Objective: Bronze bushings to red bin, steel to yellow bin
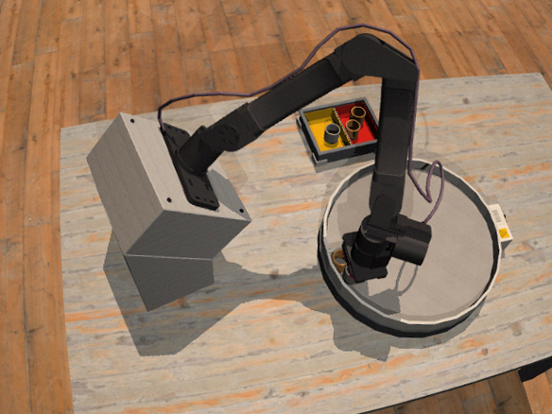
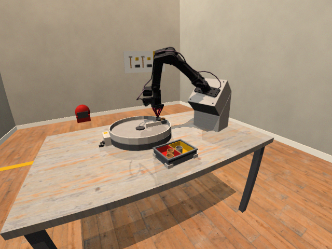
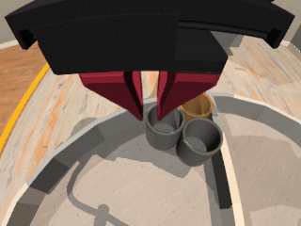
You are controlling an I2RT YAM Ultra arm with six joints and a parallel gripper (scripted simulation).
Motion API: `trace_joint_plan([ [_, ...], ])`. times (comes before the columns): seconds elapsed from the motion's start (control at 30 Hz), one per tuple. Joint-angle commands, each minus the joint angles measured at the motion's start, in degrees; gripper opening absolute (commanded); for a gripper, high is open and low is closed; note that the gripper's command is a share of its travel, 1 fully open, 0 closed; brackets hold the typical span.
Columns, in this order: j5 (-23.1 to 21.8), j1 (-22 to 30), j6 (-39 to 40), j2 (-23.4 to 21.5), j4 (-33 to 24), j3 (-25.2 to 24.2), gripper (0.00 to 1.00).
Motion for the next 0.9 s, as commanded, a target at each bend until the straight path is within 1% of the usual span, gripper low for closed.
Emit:
trace_joint_plan([
  [0.0,0.62,-0.47,0.66,1.05,1.22,-0.09,0.14],
  [0.07,0.8,0.61,1.0,1.59,1.93,0.25,0.14],
  [0.2,0.97,0.97,1.39,2.21,2.73,0.72,0.14],
  [0.23,0.72,-0.01,1.56,0.98,3.09,0.97,0.14],
  [0.27,0.95,0.17,1.73,2.77,3.45,1.22,0.14],
  [0.33,1.27,1.32,2.04,3.27,4.05,1.18,0.14],
  [0.4,1.36,1.42,2.21,3.59,4.41,0.94,0.14],
  [0.5,1.37,0.81,2.27,2.17,4.53,1.03,0.14],
  [0.87,1.18,0.82,2.06,2.22,4.02,1.05,0.14],
])
